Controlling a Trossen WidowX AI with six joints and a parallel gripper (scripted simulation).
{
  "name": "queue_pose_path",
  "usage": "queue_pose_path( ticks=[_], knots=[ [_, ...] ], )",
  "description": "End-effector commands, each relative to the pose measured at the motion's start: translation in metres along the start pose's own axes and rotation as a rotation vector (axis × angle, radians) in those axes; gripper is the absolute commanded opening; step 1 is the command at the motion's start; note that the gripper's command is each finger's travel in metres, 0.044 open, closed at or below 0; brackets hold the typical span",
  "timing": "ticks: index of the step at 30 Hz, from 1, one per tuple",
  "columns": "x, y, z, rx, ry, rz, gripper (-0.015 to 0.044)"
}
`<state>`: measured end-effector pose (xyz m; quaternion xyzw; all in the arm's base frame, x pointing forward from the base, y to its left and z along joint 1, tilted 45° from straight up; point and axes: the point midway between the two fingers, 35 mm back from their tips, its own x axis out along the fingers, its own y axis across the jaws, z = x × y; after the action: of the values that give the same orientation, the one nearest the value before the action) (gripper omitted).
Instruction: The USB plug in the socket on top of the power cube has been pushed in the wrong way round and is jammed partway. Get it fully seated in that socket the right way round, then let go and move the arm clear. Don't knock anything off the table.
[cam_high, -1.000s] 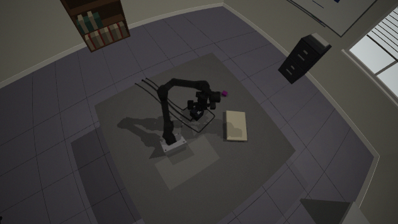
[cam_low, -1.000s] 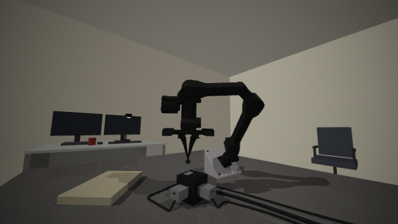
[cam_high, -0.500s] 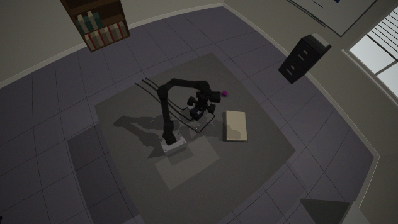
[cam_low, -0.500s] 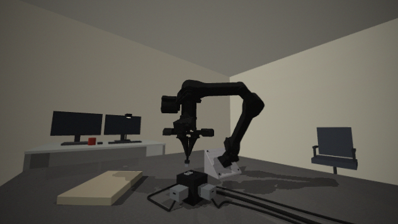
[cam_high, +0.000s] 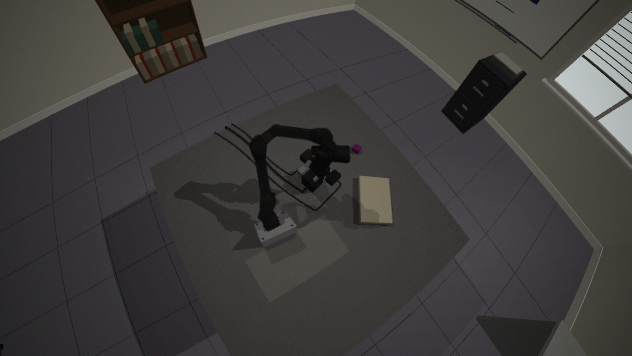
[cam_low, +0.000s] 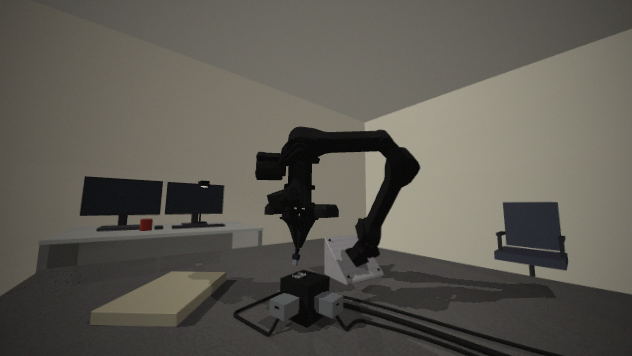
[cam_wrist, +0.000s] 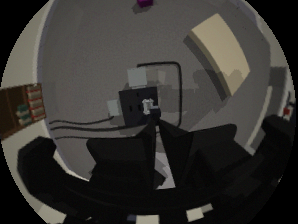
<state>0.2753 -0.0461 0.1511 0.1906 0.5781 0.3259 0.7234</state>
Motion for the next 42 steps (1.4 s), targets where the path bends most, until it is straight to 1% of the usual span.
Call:
queue_pose_path(
  ticks=[1, 42],
  knots=[
    [0.0002, -0.0002, -0.0001, 0.114, 0.000, -0.001, 0.0000],
    [0.0002, -0.0002, -0.0001, 1.188, -0.001, -0.001, 0.0000]
  ],
)
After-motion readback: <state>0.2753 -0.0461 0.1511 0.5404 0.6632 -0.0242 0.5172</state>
